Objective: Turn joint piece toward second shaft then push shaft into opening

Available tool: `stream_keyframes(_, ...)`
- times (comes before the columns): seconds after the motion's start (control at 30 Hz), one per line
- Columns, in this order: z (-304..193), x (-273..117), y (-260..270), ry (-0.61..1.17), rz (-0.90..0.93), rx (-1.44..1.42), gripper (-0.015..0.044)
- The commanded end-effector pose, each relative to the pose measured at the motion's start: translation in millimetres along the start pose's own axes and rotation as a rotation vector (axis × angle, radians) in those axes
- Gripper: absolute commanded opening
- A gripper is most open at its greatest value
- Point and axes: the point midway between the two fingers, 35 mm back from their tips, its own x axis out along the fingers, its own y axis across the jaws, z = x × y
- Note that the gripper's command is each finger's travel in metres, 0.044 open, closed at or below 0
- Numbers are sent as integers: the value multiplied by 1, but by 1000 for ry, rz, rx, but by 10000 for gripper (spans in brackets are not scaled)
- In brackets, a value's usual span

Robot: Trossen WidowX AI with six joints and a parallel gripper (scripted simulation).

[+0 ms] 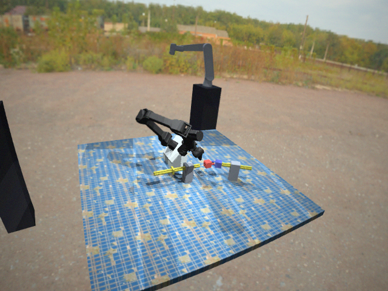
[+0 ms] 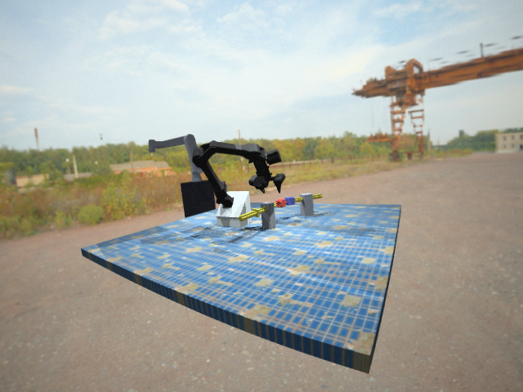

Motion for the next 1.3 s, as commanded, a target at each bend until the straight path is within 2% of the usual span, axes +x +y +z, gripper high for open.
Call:
stream_keyframes(0.0, 1, -2, 0, 9, 8, 6, 440)
stream_keyframes(0.63, 74, -40, 14, -189, -26, -558, 440)
stream_keyframes(1.27, 153, -85, 9, -353, -220, -1142, 440)
